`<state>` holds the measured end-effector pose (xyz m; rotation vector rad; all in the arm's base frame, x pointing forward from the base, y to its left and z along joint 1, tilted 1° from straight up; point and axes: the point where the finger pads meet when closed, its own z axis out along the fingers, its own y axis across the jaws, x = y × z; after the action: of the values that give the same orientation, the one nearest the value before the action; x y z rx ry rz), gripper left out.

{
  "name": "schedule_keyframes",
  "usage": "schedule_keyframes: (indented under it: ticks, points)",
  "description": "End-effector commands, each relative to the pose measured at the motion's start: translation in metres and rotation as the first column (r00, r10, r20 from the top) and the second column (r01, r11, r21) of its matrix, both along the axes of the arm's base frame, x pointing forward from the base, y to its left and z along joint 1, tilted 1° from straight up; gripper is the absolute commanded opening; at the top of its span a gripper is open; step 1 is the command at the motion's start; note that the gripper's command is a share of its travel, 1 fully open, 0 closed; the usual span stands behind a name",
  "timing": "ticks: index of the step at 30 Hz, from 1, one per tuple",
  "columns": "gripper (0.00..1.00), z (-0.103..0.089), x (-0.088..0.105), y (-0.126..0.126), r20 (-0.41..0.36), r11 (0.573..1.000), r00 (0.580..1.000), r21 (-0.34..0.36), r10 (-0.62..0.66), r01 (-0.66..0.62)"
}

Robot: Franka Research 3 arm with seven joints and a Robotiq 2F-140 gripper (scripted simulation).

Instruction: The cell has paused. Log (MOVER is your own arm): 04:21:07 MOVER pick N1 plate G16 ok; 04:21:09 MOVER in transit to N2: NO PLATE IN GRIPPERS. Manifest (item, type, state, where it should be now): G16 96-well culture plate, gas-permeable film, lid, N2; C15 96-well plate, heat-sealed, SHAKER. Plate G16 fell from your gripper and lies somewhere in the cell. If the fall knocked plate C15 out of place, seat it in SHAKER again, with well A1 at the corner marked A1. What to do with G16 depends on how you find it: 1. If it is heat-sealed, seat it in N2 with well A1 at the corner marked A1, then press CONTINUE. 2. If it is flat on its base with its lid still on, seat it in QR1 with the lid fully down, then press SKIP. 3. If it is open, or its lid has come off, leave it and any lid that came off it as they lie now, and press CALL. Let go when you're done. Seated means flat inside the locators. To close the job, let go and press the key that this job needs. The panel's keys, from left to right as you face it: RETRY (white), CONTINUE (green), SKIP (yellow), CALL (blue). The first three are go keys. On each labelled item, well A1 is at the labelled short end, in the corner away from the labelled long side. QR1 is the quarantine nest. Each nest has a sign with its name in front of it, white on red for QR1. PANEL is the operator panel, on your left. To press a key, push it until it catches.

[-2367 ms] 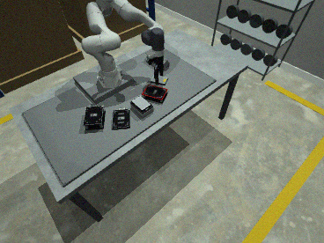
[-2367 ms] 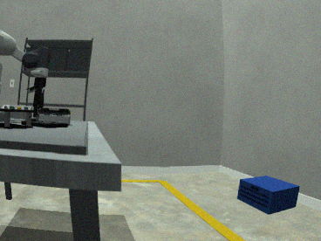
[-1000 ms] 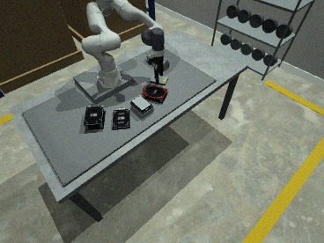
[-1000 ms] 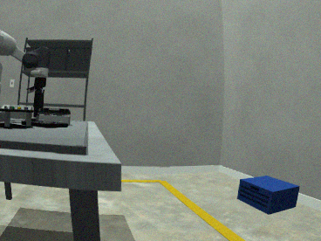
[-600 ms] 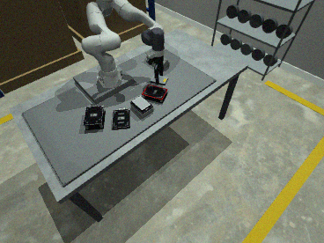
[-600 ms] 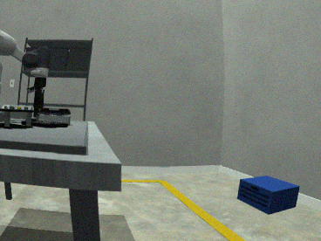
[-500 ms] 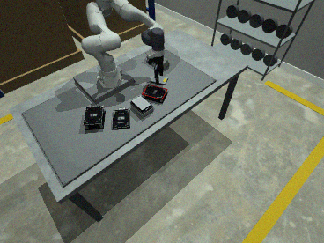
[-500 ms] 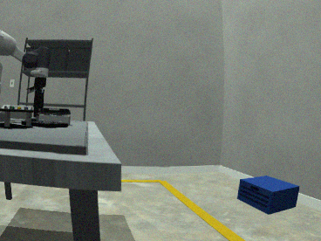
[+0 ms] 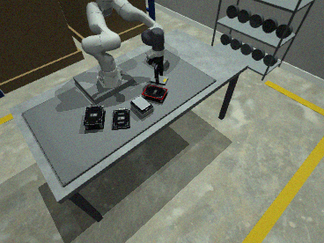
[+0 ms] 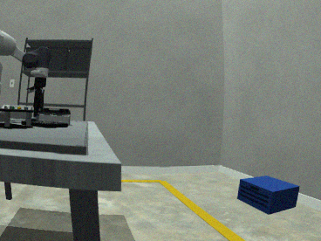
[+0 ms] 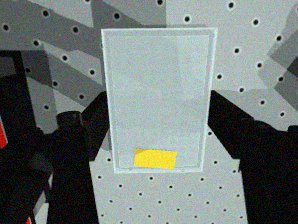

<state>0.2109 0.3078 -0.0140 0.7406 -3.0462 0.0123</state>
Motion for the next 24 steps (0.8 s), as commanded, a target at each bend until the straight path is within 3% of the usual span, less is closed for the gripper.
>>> schedule_keyframes:
  ticks: [1,24]
  points:
    - [0.1,-0.0001,0.0016,0.0001,0.005,1.0,1.0,0.0,0.004,-0.004]
    - [0.1,0.0057,0.0018,0.0005,0.005,1.0,1.0,0.0,0.004,-0.004]
